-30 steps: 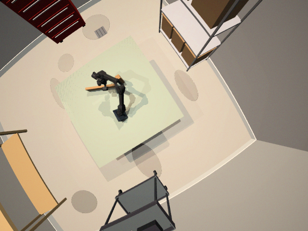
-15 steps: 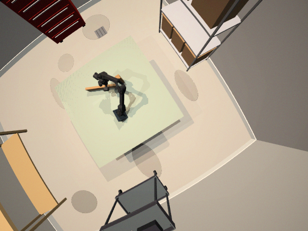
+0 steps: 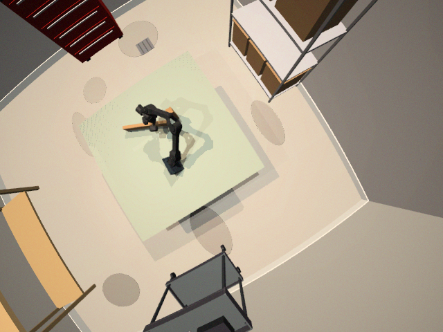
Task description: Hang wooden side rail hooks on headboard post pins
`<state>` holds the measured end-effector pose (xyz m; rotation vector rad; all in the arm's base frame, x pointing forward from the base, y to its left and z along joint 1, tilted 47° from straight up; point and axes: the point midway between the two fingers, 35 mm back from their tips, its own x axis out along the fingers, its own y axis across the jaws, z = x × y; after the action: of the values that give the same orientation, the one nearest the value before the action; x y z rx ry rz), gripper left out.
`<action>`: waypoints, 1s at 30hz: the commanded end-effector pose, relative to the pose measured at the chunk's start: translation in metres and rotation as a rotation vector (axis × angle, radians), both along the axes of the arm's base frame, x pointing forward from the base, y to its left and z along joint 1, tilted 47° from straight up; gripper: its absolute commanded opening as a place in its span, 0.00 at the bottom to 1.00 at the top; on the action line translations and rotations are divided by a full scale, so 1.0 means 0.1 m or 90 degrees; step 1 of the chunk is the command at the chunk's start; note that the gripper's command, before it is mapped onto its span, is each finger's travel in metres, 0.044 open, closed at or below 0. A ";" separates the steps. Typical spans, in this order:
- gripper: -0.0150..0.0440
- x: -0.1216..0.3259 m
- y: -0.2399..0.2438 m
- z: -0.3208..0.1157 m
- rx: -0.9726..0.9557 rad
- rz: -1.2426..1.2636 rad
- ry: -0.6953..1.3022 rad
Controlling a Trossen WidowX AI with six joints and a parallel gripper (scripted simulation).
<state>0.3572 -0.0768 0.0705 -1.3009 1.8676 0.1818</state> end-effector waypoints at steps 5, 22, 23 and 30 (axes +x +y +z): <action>1.00 -0.04 -0.12 -0.10 -0.004 0.001 0.008; 1.00 -0.09 -0.32 -0.28 -0.006 0.001 0.008; 1.00 -0.09 -0.33 -0.29 -0.006 0.001 0.008; 1.00 -0.10 -0.35 -0.32 -0.006 0.001 0.008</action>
<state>0.3502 -0.1095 0.0407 -1.3023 1.8706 0.1780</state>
